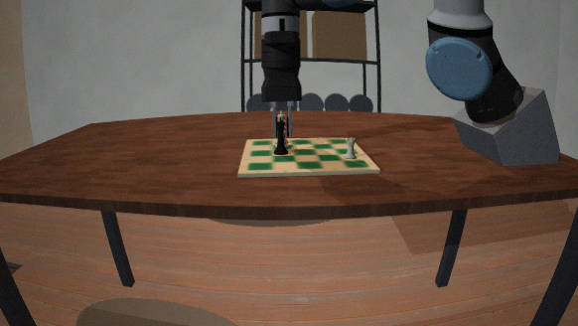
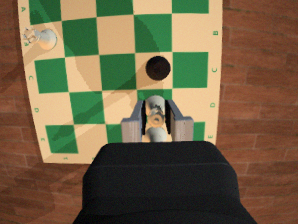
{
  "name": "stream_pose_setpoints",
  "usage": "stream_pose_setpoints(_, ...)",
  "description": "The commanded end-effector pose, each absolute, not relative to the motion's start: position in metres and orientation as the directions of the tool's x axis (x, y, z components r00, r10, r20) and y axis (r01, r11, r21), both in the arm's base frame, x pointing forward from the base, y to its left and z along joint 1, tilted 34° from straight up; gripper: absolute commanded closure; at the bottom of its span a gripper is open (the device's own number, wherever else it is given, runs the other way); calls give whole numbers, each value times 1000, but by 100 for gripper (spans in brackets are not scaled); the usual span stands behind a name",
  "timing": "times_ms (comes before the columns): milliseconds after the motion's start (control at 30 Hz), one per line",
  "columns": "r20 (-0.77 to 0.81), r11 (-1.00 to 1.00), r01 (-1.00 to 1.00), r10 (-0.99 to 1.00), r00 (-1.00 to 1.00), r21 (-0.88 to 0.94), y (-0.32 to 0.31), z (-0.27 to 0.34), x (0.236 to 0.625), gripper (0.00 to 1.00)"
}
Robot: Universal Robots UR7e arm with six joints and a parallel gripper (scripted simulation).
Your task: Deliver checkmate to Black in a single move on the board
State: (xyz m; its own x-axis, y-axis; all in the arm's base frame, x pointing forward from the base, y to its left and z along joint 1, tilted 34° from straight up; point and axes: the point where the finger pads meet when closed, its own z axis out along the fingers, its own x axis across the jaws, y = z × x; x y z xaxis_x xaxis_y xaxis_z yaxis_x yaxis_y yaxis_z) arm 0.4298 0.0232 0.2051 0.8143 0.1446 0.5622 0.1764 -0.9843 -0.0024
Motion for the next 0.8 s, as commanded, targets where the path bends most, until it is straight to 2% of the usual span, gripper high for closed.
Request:
stream_pose_setpoints(0, 563, -984, 176, 145, 814, -2, 23, 206, 430, 52)
stream_pose_setpoints(33, 563, -984, 176, 145, 814, -2, 23, 206, 430, 52)
stream_pose_setpoints(67, 563, -984, 176, 145, 814, -2, 23, 206, 430, 37)
stream_pose_setpoints(133, 563, -984, 176, 145, 814, -2, 23, 206, 430, 37)
stream_pose_setpoints(167, 563, -984, 176, 145, 814, -2, 23, 206, 430, 21)
stream_pose_setpoints(767, 563, -984, 176, 145, 814, -2, 23, 210, 427, 21)
